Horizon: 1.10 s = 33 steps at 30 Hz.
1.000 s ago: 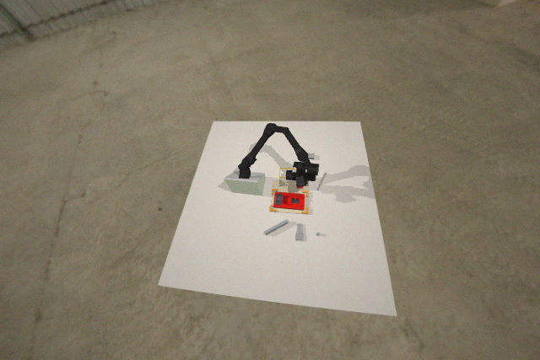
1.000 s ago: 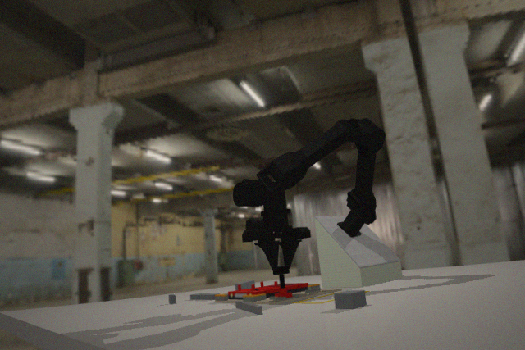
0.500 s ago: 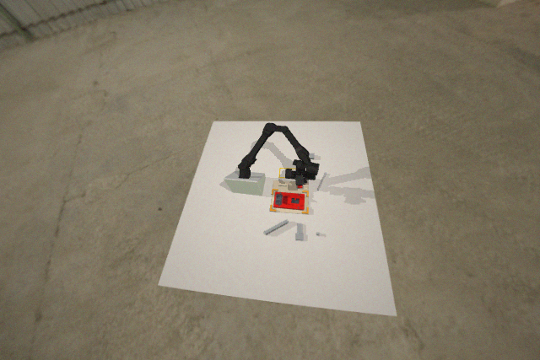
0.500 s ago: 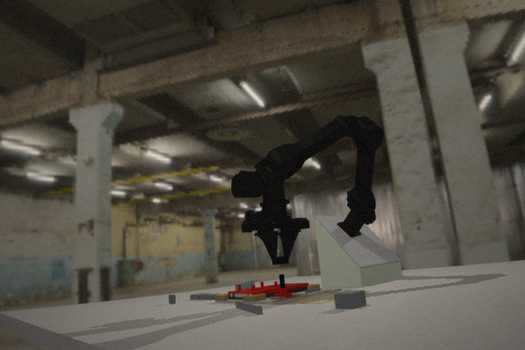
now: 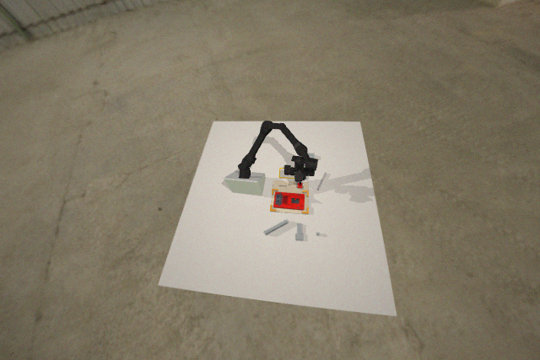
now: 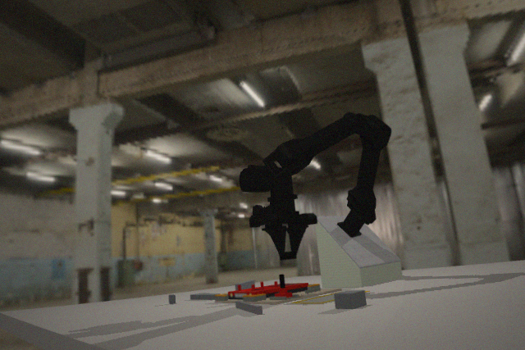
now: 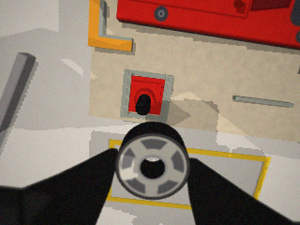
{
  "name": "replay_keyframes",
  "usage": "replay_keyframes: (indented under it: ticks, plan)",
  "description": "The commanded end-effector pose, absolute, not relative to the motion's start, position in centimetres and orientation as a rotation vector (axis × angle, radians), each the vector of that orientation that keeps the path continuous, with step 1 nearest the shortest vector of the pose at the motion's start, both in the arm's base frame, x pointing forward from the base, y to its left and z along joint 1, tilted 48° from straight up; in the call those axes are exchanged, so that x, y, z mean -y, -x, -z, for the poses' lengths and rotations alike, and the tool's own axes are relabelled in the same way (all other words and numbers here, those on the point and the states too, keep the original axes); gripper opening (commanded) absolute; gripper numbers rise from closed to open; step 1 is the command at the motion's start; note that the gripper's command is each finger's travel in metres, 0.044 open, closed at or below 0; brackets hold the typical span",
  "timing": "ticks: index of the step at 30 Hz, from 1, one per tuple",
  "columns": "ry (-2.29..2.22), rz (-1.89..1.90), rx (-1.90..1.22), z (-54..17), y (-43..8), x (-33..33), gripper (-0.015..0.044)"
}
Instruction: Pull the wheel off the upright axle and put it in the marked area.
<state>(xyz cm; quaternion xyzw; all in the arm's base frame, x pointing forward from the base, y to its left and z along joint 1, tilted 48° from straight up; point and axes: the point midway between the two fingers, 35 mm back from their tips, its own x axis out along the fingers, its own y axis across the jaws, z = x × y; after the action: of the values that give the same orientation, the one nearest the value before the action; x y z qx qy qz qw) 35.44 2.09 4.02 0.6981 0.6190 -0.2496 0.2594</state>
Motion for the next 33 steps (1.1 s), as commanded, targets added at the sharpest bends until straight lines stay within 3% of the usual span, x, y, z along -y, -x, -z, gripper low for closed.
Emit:
replay_keyframes:
  ticks: [1,33]
  plan:
    - [-1.892,0.67,-1.676,-4.9,-34.9,-2.9,0.0]
    - [-1.892,0.666,-1.678,-10.0,-30.7,-7.6,0.0]
